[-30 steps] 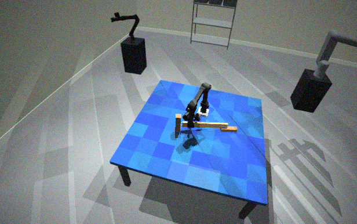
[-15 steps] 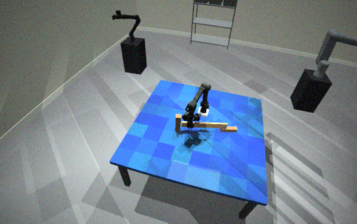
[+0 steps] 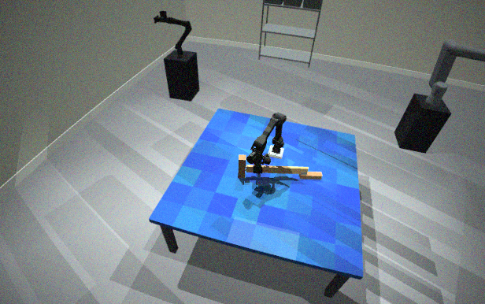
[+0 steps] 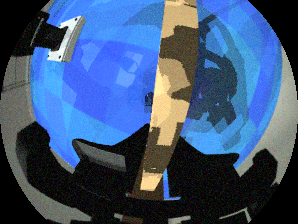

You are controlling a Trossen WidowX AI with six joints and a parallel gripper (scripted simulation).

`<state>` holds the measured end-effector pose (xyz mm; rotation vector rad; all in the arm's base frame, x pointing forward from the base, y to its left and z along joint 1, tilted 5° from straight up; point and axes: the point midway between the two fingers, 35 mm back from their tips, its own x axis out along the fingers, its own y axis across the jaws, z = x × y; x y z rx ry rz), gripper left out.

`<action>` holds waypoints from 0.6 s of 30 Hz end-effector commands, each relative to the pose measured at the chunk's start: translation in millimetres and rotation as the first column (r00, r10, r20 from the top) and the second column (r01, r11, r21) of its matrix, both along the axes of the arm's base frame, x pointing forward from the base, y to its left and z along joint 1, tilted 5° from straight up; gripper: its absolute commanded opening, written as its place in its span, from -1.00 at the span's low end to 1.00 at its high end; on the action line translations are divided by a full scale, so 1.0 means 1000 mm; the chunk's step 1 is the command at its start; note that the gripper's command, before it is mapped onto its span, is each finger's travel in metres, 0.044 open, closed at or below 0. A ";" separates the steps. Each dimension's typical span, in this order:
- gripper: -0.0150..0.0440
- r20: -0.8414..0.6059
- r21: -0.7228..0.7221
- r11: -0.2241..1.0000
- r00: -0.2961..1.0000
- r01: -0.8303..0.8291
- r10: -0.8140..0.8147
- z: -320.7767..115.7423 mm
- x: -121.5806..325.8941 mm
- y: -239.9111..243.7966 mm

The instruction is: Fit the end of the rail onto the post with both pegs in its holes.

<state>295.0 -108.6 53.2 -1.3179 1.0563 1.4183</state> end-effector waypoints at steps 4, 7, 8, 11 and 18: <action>-0.49 0.007 -0.004 1.000 1.000 -0.002 0.002 0.002 0.002 -0.004; -0.49 0.007 -0.004 1.000 1.000 -0.002 0.002 0.002 0.002 -0.005; -0.49 0.007 -0.004 1.000 1.000 -0.002 0.002 0.002 0.002 -0.005; -0.49 0.007 -0.005 1.000 1.000 -0.002 0.002 0.002 0.003 -0.006; -0.49 0.007 -0.005 1.000 1.000 -0.002 0.002 0.001 0.003 -0.008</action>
